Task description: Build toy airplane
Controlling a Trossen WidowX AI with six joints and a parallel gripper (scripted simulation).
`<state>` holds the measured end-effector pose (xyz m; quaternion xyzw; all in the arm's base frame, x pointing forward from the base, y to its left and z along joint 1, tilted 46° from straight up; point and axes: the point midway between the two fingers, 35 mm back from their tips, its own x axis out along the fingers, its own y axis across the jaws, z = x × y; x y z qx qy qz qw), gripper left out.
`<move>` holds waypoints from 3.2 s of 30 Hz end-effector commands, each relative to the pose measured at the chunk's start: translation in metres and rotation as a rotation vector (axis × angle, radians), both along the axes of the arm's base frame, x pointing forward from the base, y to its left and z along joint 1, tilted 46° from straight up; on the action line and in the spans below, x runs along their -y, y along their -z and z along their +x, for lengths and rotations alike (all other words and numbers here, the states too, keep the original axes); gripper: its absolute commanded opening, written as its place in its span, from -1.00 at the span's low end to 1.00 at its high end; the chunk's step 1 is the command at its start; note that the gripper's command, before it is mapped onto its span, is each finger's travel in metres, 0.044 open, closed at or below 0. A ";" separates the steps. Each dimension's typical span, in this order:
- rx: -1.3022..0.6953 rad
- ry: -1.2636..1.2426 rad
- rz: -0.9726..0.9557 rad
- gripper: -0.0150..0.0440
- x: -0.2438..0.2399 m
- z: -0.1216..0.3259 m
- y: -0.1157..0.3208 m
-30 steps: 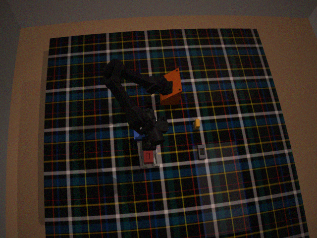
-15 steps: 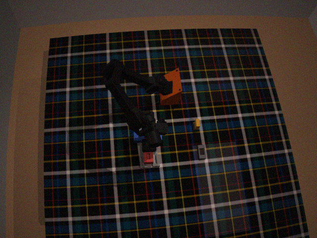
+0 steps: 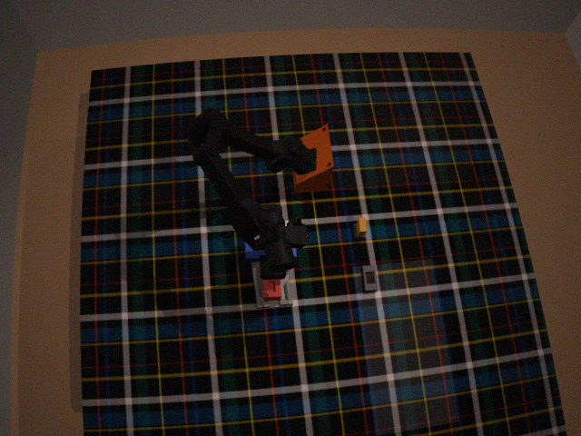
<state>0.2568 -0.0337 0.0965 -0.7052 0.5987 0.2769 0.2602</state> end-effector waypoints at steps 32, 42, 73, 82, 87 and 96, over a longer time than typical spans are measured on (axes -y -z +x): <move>-0.001 -0.004 0.000 1.00 -0.054 -0.009 -0.052; 0.103 0.099 0.017 1.00 -0.060 -0.010 -0.059; 1.120 1.117 0.208 1.00 -0.056 -0.009 -0.056; 1.090 1.128 0.241 1.00 -0.121 -0.013 -0.003; 1.079 1.133 0.243 1.00 -0.178 -0.040 0.054; 1.110 1.125 0.217 1.00 -0.225 -0.103 0.128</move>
